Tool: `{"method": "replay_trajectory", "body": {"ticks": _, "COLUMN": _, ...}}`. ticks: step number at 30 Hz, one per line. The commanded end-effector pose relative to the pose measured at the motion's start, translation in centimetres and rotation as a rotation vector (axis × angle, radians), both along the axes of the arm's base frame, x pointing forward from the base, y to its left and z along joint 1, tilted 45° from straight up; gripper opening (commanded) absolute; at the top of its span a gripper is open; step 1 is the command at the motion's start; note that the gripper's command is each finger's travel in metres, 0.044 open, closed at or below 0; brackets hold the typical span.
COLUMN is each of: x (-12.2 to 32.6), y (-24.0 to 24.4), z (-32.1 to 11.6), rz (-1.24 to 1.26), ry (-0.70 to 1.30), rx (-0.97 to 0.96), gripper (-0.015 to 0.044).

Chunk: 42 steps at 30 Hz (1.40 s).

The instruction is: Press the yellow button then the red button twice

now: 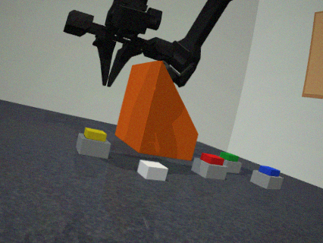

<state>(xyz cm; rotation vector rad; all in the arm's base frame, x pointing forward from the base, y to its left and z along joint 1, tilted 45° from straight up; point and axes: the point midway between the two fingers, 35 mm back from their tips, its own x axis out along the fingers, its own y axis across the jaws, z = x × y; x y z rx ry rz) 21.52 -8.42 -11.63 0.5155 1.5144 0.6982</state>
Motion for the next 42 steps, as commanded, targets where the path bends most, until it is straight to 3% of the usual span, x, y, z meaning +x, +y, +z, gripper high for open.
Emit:
{"method": "replay_trajectory", "body": {"ticks": 1, "x": 0.1, "y": -0.9, "z": 0.9, "rz": 0.008, "ry": -0.001, "rx": -0.004, "gripper": 0.002}}
{"method": "replay_trajectory", "body": {"ticks": 5, "x": 1.2, "y": 0.4, "z": 2.6, "rz": 0.005, "ry": 0.0, "rx": -0.016, "gripper": 0.002}}
{"method": "replay_trajectory", "body": {"ticks": 11, "x": 3.8, "y": 7.0, "z": 9.4, "rz": -0.003, "ry": -0.002, "rx": -0.032, "gripper": 0.002}}
{"method": "replay_trajectory", "body": {"ticks": 18, "x": 2.5, "y": 14.9, "z": 15.9, "rz": 0.008, "ry": 0.001, "rx": 0.006, "gripper": 0.002}}
{"method": "replay_trajectory", "body": {"ticks": 25, "x": 2.4, "y": 15.1, "z": 16.1, "rz": 0.008, "ry": 0.001, "rx": 0.008, "gripper": 0.002}}
{"method": "replay_trajectory", "body": {"ticks": 31, "x": 2.0, "y": 19.3, "z": 11.9, "rz": 0.008, "ry": 0.001, "rx": 0.01, "gripper": 0.002}}
{"method": "replay_trajectory", "body": {"ticks": 42, "x": 1.9, "y": 20.0, "z": 11.2, "rz": 0.008, "ry": 0.001, "rx": 0.01, "gripper": 0.002}}
